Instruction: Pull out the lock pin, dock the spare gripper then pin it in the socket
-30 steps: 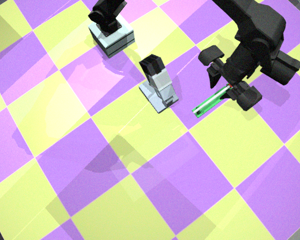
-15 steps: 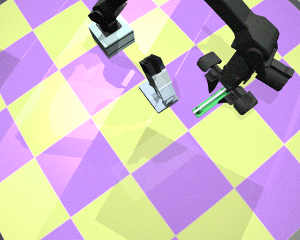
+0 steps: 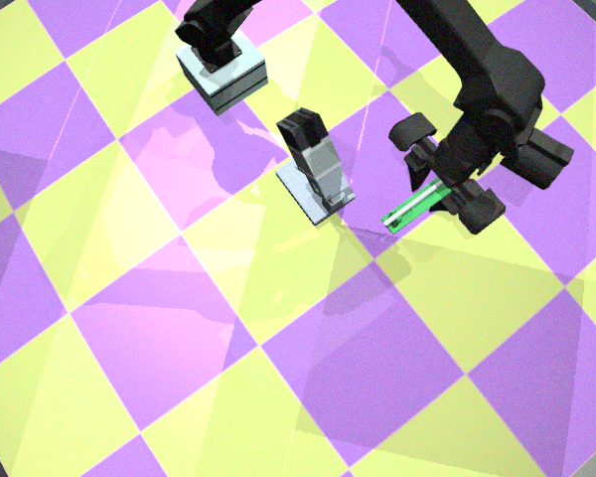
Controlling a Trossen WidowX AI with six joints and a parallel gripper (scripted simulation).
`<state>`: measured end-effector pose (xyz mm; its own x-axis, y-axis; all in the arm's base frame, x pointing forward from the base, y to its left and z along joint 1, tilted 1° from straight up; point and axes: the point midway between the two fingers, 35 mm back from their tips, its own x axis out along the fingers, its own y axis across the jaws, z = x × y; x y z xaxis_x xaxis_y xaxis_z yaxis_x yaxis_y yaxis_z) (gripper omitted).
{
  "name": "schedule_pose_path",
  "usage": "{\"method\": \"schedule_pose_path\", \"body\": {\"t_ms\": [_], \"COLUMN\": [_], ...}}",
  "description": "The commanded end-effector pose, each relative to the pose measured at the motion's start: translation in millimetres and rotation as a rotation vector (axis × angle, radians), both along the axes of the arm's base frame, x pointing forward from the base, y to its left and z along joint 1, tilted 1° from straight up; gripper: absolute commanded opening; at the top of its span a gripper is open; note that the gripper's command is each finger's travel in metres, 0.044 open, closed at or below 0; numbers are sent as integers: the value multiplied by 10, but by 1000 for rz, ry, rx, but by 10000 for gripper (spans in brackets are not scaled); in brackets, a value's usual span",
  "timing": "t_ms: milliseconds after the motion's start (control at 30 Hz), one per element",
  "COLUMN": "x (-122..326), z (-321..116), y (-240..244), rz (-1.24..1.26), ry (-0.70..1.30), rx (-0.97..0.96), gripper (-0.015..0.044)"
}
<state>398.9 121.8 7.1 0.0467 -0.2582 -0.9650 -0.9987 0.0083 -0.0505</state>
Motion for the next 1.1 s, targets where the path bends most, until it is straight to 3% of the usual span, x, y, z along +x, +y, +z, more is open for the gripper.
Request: {"method": "schedule_pose_path", "body": {"t_ms": [0, 567, 800, 1067], "x": [-23, -22, -22, -17], "z": [-114, -217, -217, -217], "y": [-21, -25, -25, -25], "rz": [4, 4, 4, 4], "ry": [13, 13, 13, 13], "rx": [-10, -10, -10, -10], "gripper": [180, 180, 0, 0]}}
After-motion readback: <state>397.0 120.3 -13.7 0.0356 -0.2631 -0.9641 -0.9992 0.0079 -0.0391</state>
